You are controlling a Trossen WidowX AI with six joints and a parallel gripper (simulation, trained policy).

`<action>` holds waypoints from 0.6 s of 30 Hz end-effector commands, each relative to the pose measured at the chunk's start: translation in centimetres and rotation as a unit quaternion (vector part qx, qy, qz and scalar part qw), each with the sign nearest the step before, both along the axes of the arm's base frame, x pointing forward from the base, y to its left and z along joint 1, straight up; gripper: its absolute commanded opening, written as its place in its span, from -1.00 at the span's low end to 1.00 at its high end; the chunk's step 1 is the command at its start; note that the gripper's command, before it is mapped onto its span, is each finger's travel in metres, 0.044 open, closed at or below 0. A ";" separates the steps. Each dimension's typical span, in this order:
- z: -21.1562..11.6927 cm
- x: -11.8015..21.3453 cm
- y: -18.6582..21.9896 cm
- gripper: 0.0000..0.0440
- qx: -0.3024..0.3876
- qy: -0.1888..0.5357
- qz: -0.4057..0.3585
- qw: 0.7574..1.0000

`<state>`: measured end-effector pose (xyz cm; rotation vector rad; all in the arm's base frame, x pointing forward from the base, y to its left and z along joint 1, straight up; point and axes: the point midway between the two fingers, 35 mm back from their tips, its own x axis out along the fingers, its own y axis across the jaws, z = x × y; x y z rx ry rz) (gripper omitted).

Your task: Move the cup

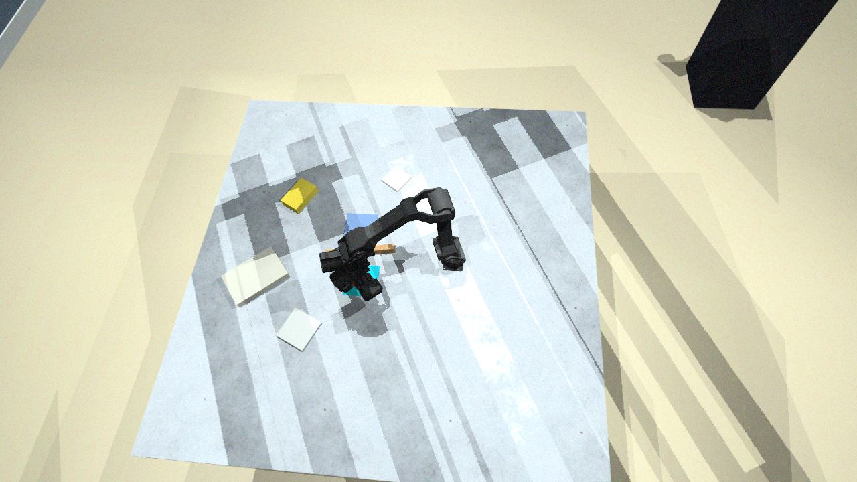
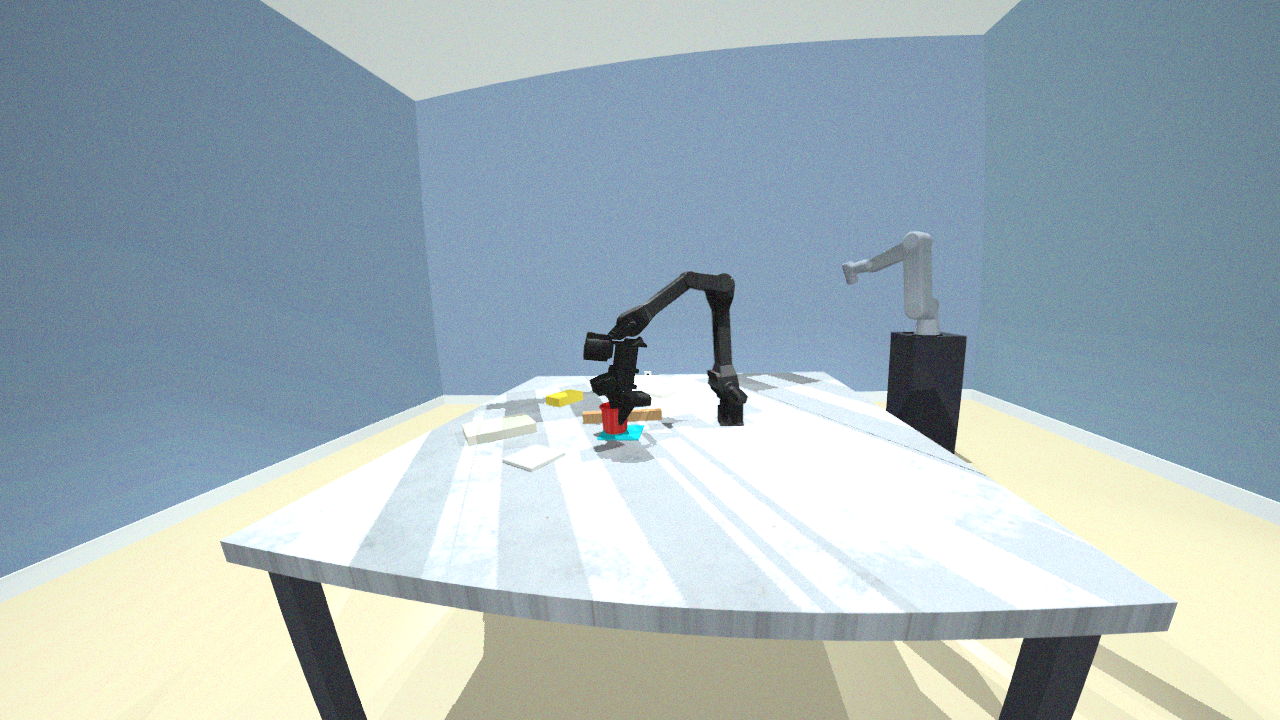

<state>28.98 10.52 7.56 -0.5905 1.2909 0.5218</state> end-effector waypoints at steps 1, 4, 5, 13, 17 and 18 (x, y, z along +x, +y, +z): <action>0.4 -0.4 0.0 -0.36 0.010 -0.004 -0.001 1.000; 0.8 -0.7 -0.1 -0.31 0.017 -0.009 -0.001 1.000; 1.0 -0.7 -0.1 -0.29 0.020 -0.011 0.000 1.000; 2.5 -1.3 -0.1 -0.10 0.039 -0.029 -0.001 0.999; 3.5 -1.4 -0.1 0.02 0.048 -0.040 -0.003 0.998; 3.7 -1.5 -0.1 0.04 0.050 -0.043 -0.003 0.998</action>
